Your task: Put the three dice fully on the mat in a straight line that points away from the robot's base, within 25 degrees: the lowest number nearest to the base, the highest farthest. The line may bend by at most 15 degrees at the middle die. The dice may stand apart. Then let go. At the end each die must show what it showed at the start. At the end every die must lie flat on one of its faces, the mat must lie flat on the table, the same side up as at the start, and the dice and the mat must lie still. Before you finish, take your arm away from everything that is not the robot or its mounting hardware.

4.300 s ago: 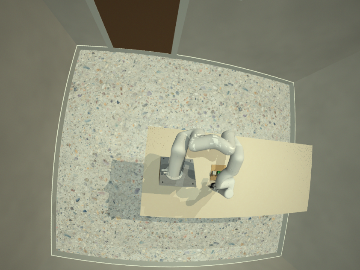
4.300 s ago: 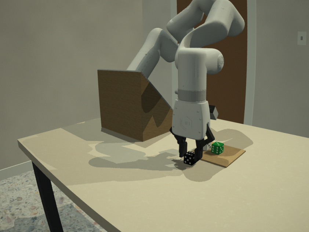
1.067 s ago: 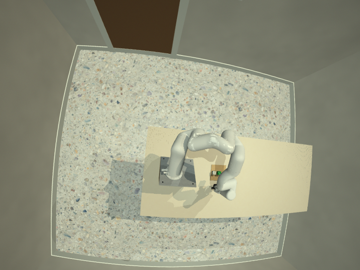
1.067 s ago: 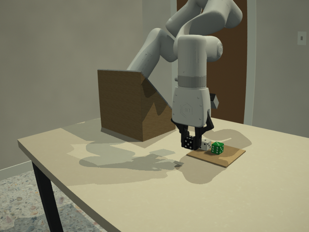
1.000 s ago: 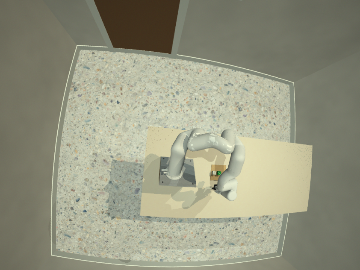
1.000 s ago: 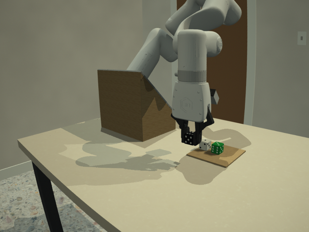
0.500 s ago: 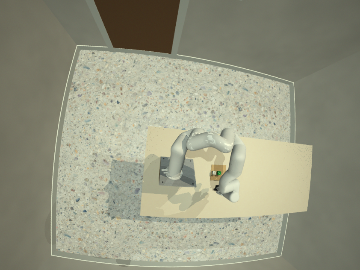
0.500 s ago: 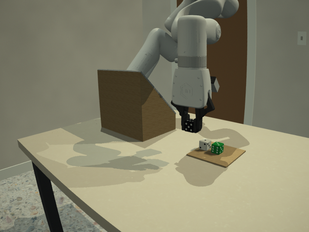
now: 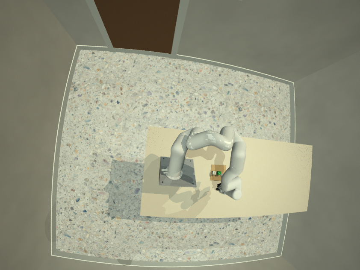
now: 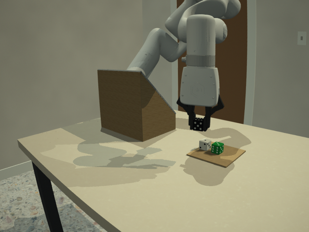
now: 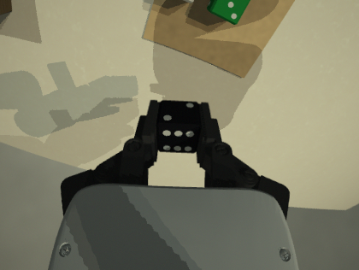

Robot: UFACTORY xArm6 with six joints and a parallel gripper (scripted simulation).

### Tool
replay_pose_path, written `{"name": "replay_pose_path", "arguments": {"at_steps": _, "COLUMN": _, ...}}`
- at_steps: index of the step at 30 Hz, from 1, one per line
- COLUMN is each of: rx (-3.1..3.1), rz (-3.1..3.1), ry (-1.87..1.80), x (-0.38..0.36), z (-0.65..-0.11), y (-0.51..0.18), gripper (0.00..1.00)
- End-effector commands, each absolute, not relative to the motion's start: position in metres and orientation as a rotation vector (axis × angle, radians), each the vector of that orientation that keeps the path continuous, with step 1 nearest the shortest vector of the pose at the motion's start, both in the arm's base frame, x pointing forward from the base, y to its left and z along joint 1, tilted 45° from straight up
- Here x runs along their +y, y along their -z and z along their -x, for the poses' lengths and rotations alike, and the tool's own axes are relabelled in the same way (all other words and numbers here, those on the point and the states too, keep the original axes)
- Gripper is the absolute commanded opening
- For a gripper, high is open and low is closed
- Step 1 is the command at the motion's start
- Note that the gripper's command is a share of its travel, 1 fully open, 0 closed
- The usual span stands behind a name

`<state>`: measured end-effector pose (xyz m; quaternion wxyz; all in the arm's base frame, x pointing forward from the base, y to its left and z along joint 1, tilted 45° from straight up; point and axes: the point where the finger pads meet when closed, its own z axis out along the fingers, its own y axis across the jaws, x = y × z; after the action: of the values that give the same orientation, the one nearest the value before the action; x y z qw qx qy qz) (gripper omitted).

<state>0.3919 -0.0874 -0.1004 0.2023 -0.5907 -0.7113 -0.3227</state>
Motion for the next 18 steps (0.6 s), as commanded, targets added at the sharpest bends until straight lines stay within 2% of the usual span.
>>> {"name": "replay_pose_path", "arguments": {"at_steps": 1, "rx": -2.158, "rz": 1.501, "ry": 0.968, "x": -0.083, "z": -0.403, "y": 0.091, "gripper": 0.27}}
{"name": "replay_pose_path", "arguments": {"at_steps": 18, "rx": -2.594, "rz": 0.966, "ry": 1.113, "x": -0.063, "z": -0.432, "y": 0.065, "gripper": 0.27}}
